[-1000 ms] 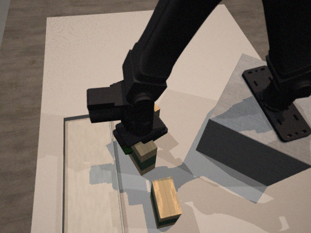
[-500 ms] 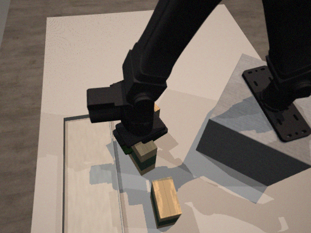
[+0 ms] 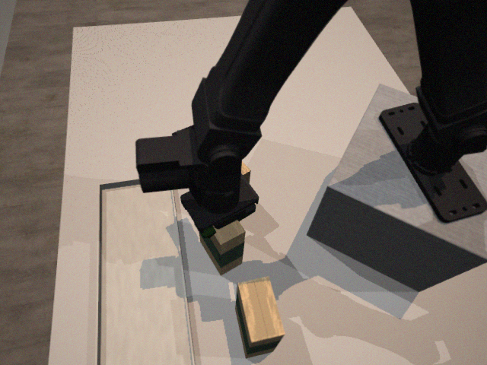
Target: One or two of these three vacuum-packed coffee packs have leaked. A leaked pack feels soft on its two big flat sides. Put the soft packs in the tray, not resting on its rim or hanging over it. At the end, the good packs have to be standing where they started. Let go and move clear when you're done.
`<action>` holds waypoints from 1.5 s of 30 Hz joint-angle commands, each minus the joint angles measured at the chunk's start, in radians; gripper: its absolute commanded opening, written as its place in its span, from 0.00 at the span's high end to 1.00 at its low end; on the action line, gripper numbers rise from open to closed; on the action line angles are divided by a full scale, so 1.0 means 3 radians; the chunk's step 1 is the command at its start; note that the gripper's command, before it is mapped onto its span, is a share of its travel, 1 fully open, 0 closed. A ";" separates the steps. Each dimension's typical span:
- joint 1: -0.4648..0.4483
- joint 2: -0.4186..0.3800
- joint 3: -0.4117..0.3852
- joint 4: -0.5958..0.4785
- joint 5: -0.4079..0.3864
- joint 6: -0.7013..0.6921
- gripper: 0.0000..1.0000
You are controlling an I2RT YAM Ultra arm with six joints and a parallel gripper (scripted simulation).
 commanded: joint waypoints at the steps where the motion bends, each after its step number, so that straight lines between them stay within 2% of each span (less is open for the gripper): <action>1: 0.0011 -0.0037 -0.0038 -0.0010 0.0033 0.0013 0.78; 44: 0.0011 -0.0037 -0.0038 -0.0010 0.0033 0.0013 0.78; 45: 0.0011 -0.0037 -0.0038 -0.0010 0.0033 0.0013 0.24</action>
